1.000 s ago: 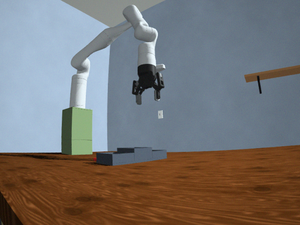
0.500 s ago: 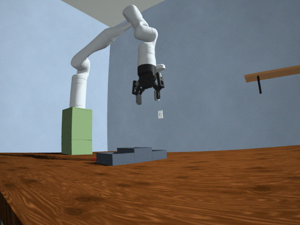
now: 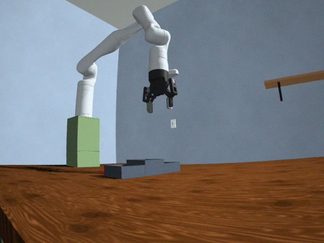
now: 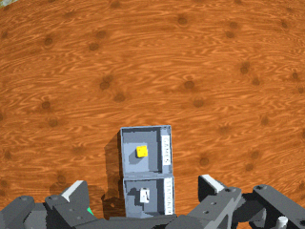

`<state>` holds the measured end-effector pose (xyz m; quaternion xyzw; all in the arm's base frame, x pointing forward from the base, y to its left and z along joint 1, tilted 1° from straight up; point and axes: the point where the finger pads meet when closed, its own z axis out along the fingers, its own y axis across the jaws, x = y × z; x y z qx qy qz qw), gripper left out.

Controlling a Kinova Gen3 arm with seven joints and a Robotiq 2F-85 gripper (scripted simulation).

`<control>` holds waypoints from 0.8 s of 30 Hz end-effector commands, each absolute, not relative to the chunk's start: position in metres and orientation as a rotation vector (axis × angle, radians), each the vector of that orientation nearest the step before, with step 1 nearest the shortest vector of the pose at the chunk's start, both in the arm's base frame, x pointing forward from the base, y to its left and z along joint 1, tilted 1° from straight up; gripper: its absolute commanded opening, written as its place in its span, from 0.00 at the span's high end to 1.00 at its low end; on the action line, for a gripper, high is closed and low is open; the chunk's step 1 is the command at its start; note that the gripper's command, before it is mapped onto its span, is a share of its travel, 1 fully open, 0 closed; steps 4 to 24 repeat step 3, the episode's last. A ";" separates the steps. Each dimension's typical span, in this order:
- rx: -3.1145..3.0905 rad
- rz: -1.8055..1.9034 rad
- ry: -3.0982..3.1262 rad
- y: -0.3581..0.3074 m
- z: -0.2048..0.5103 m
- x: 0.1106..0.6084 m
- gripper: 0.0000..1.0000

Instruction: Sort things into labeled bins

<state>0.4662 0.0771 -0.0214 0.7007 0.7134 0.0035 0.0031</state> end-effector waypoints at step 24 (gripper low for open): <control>2.196 0.014 2.236 0.077 -0.021 0.467 0.00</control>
